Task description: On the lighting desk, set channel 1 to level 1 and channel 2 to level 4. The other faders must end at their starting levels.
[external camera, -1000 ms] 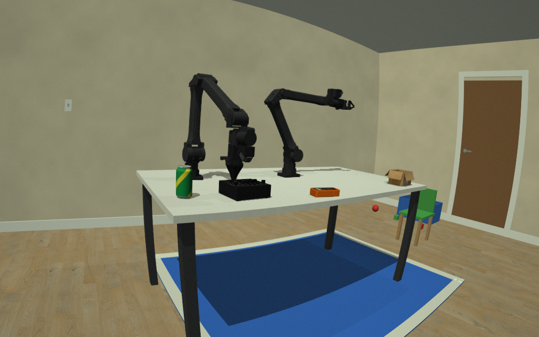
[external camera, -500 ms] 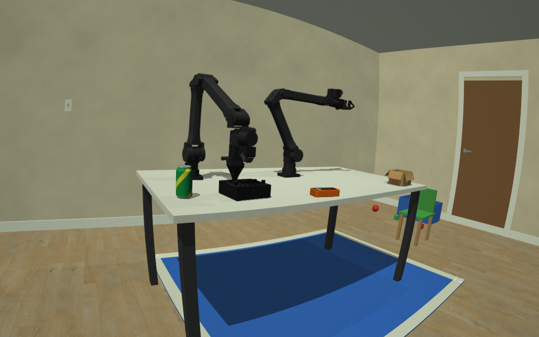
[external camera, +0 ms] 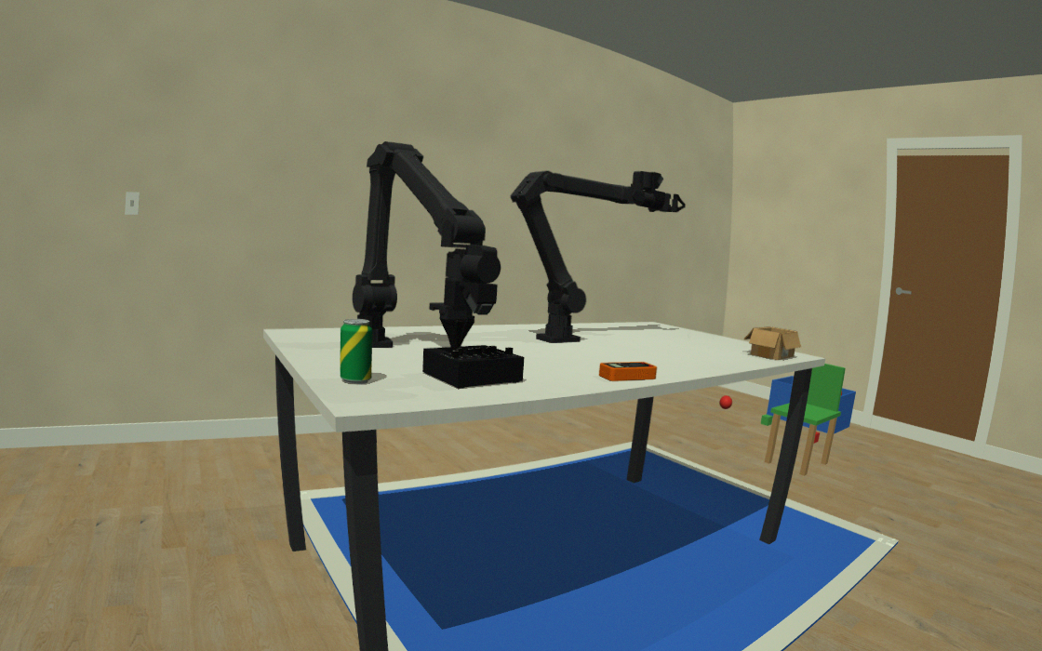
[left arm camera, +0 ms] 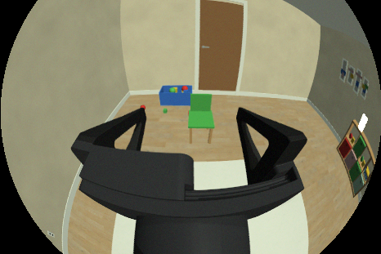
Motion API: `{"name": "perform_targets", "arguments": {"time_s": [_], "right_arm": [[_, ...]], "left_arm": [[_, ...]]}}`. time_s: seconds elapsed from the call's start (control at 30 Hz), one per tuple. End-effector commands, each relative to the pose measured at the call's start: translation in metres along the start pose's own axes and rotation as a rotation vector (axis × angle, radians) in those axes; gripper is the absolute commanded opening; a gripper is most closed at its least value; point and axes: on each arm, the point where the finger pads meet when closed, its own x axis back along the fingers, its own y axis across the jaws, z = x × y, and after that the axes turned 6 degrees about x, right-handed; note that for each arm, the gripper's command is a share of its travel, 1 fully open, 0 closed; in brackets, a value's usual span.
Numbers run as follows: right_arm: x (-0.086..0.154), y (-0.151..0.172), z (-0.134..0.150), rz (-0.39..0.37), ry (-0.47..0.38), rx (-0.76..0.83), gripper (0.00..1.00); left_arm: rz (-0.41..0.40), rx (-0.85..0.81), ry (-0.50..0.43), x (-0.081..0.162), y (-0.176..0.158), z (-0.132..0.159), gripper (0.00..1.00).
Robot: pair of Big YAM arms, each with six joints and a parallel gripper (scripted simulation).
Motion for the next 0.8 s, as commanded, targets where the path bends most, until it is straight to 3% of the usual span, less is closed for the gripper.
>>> {"name": "perform_targets", "arguments": {"time_s": [0.0,0.77], "right_arm": [[0.0131,-0.0026,-0.0226,0.002,-0.034,-0.002,0.0],[0.0137,-0.0038,-0.0261,0.002,-0.037,-0.002,0.0]], "left_arm": [[-0.002,-0.017,-0.072,-0.0058,-0.0006,-0.0387,1.0],[-0.002,-0.017,-0.072,-0.0058,-0.0006,-0.0387,1.0]]}}
